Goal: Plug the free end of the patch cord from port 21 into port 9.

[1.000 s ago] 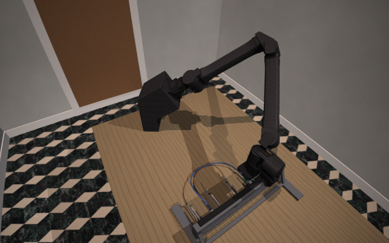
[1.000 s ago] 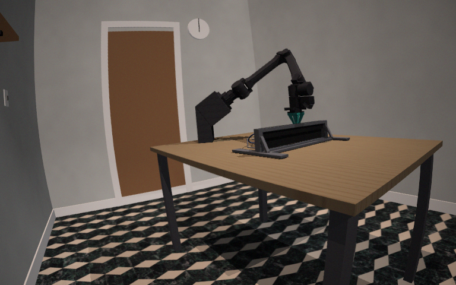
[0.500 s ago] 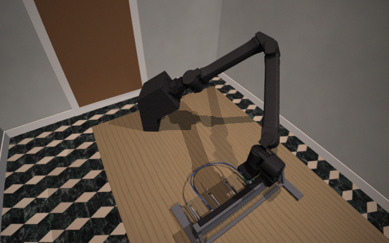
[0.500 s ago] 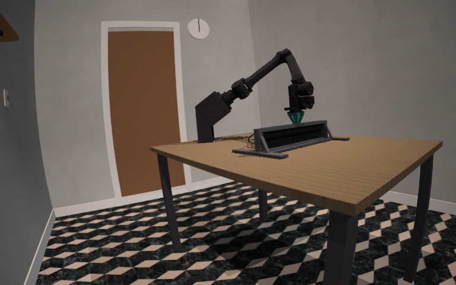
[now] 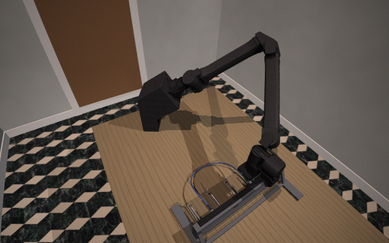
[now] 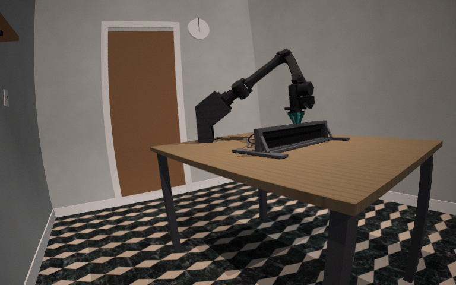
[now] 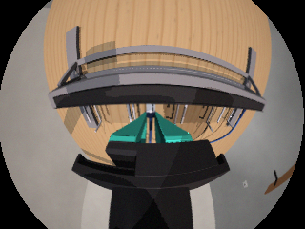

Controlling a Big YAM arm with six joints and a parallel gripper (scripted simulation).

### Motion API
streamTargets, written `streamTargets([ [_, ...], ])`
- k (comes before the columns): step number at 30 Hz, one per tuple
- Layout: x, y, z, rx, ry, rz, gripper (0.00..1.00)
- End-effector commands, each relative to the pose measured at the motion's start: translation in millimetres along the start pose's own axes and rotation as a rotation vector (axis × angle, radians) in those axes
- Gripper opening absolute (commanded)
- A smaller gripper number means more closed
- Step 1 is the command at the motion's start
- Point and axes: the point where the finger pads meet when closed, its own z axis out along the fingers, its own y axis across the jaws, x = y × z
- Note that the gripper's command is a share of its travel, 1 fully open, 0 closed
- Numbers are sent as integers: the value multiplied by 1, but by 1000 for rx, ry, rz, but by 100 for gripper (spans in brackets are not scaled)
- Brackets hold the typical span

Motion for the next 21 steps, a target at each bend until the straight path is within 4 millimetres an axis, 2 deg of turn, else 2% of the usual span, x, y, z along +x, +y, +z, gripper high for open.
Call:
streamTargets([
  [1,-12,-14,-17,19,-29,18,0],
  [21,-17,-12,-19,19,-35,7,0],
])
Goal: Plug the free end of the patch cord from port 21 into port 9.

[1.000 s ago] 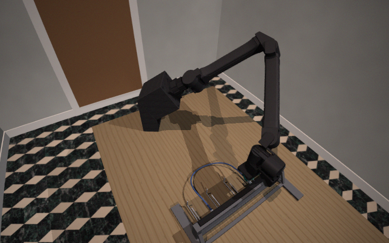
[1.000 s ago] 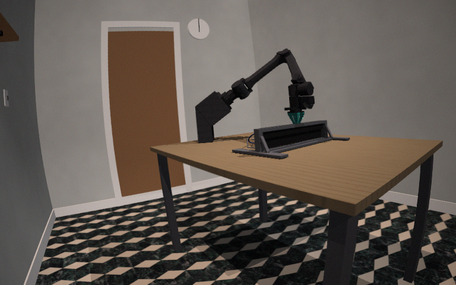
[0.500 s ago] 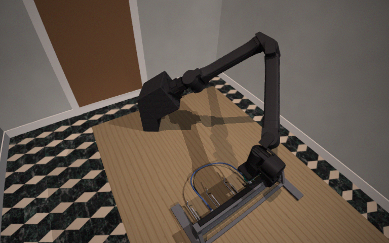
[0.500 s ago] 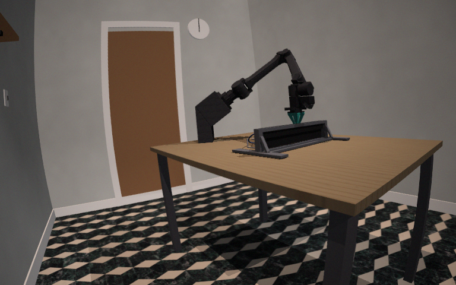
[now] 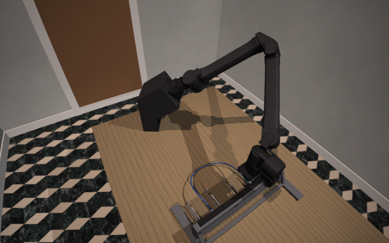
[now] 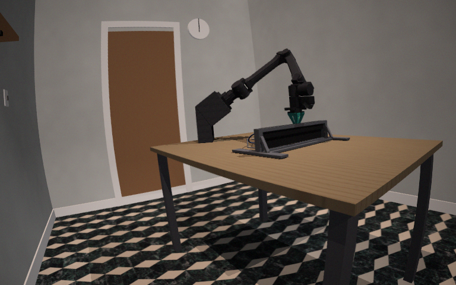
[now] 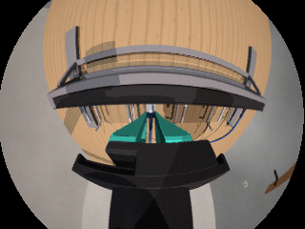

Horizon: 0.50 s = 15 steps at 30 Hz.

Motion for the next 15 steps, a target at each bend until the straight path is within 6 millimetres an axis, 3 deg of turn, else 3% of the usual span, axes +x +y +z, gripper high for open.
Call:
streamTargets([
  [1,-17,-11,-20,19,-38,4,0],
  [15,-10,-12,-18,19,-31,13,0],
])
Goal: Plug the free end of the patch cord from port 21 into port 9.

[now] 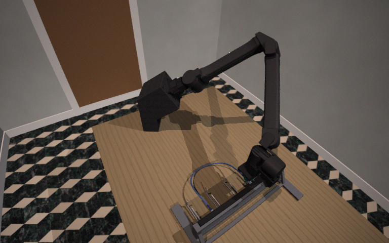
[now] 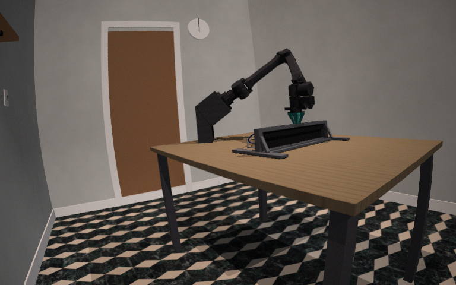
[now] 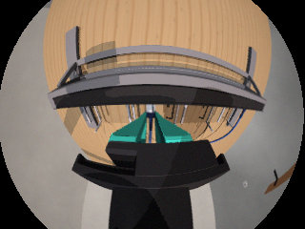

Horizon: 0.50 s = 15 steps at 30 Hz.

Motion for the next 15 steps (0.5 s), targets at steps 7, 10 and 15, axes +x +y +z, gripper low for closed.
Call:
streamTargets([
  [7,-5,-13,-18,19,-26,18,0],
  [10,-4,-13,-17,19,-25,19,0],
  [15,-4,-13,-18,19,-27,17,0],
])
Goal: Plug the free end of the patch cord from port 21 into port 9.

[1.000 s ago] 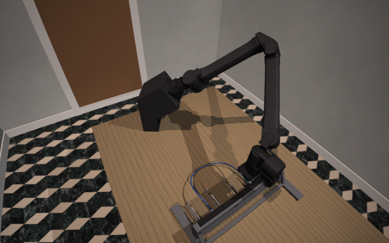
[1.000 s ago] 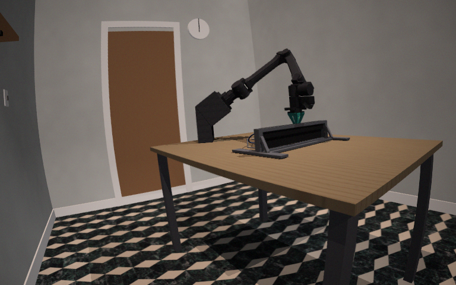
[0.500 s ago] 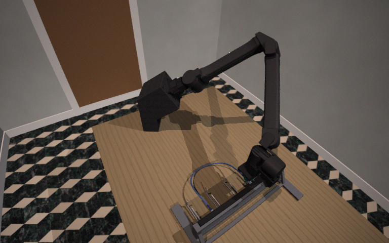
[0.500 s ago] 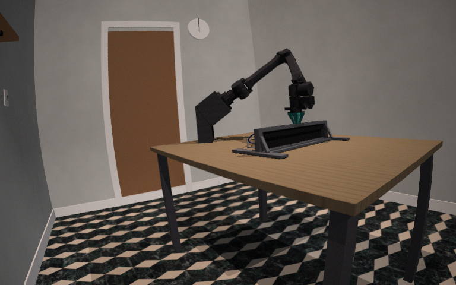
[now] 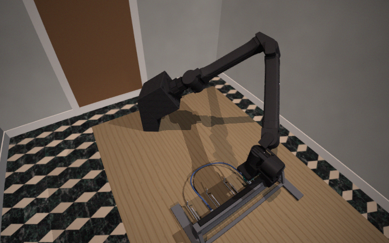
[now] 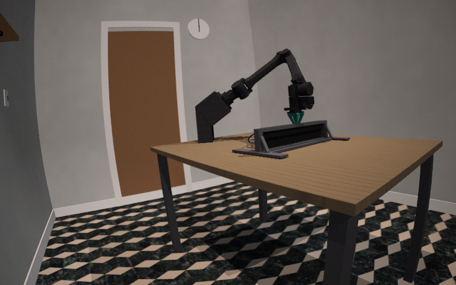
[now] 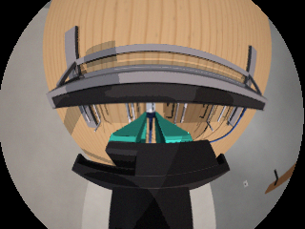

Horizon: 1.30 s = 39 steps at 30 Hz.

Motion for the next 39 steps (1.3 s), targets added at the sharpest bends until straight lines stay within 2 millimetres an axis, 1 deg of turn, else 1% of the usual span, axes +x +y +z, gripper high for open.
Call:
streamTargets([
  [1,-7,-11,-19,19,-32,11,0],
  [24,-21,-5,-24,19,-55,-17,0],
  [33,-23,-4,-24,19,-57,-20,0],
  [39,-20,-6,-23,19,-54,-16,0],
])
